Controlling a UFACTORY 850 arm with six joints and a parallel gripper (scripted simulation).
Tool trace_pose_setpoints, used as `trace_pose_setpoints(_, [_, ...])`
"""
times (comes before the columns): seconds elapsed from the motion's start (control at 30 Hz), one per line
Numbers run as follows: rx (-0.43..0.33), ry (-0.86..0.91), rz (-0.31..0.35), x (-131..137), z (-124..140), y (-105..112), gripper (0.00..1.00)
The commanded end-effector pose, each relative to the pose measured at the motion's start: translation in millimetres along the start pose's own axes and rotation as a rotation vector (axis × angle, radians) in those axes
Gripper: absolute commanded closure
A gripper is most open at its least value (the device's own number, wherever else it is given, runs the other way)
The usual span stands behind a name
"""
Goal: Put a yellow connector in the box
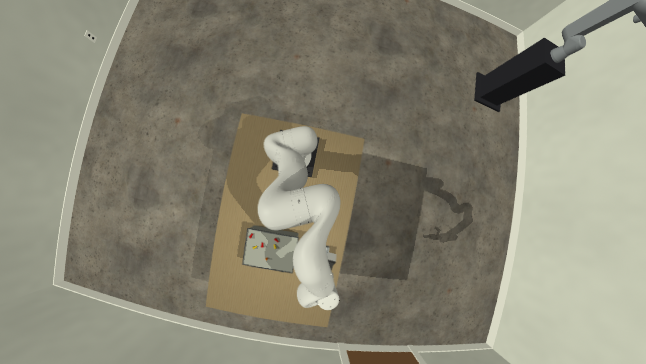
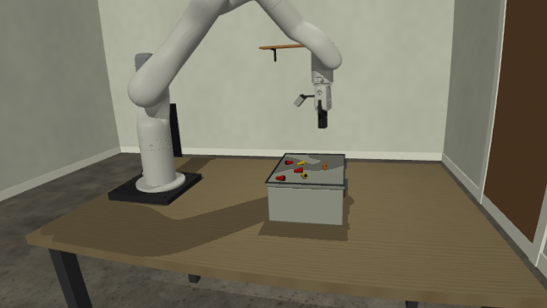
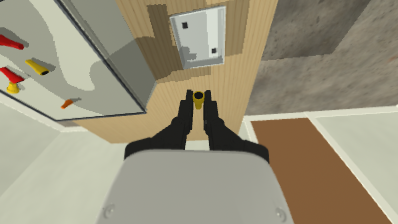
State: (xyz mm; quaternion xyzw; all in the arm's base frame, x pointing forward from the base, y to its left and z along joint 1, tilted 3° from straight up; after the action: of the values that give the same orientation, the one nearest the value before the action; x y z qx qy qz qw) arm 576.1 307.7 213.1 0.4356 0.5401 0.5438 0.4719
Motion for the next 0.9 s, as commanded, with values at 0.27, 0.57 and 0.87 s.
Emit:
trace_pose_setpoints(0.27, [-0.002, 0.0, 0.001, 0.4, 0.8, 0.3, 0.98])
trace_pose_setpoints(0.57, [-0.002, 0.0, 0.001, 0.4, 0.8, -21.9, 0.98])
trace_pose_setpoints(0.87, [-0.002, 0.0, 0.001, 0.5, 1.0, -98.7, 0.98])
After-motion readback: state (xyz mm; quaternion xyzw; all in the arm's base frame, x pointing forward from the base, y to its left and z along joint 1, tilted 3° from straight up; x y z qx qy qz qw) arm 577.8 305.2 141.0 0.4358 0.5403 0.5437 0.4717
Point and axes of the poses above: the point where the finger pads meet when closed, its own y axis back along the fingers, its own x axis across the jaws, z = x × y, the point moved 1 cm from there along y, back along the fingers, and after that the axes turned 15 degrees about y, right-handed, at the moved point
